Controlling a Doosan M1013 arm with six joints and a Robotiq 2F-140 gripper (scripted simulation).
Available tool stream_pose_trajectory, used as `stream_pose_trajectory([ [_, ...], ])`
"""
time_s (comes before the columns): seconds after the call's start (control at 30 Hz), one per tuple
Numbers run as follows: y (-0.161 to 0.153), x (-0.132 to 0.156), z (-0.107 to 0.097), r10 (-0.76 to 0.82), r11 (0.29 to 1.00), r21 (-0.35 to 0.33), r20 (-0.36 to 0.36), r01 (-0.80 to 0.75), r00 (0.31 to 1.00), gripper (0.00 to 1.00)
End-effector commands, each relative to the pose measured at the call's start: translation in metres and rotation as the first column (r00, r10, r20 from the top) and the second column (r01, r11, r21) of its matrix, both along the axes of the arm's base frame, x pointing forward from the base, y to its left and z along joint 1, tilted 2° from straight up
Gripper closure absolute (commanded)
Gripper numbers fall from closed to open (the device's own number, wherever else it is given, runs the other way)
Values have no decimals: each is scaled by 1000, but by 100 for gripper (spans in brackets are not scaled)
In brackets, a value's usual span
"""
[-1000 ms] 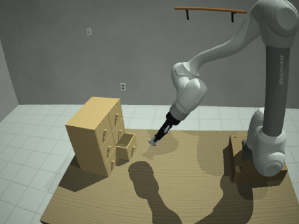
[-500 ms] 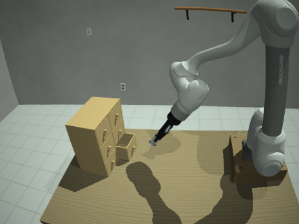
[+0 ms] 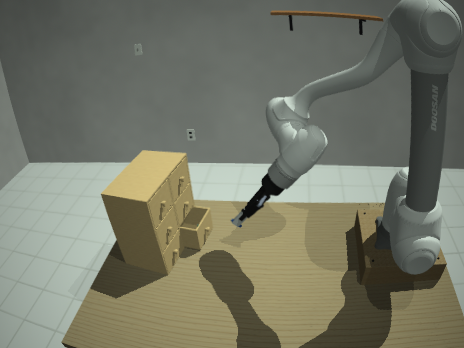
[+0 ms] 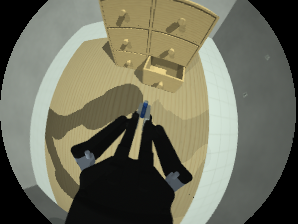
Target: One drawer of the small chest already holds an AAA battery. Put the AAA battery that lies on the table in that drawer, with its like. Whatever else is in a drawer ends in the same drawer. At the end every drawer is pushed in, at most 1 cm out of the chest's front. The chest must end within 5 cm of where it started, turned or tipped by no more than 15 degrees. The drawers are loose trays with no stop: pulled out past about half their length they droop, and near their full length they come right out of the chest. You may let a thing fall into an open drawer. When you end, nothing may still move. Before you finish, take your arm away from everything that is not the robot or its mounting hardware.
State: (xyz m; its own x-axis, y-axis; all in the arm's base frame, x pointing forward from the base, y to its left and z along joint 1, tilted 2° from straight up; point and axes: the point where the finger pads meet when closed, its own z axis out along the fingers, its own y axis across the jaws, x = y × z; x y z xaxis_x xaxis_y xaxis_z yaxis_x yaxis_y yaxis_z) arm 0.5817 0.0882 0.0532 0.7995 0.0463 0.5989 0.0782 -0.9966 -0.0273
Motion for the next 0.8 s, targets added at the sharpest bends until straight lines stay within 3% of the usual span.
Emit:
stream_pose_trajectory([
  [0.0, 0, -2, 0, -36, 998, -45, 100, 41, 994, 97],
  [0.1, 1, -2, 0, -35, 998, -43, 113, 40, 993, 97],
  [0.53, 1, -8, -4, -31, 999, -22, 352, 41, 936, 97],
  [0.77, 1, -9, -5, -31, 999, -16, 411, 41, 911, 97],
])
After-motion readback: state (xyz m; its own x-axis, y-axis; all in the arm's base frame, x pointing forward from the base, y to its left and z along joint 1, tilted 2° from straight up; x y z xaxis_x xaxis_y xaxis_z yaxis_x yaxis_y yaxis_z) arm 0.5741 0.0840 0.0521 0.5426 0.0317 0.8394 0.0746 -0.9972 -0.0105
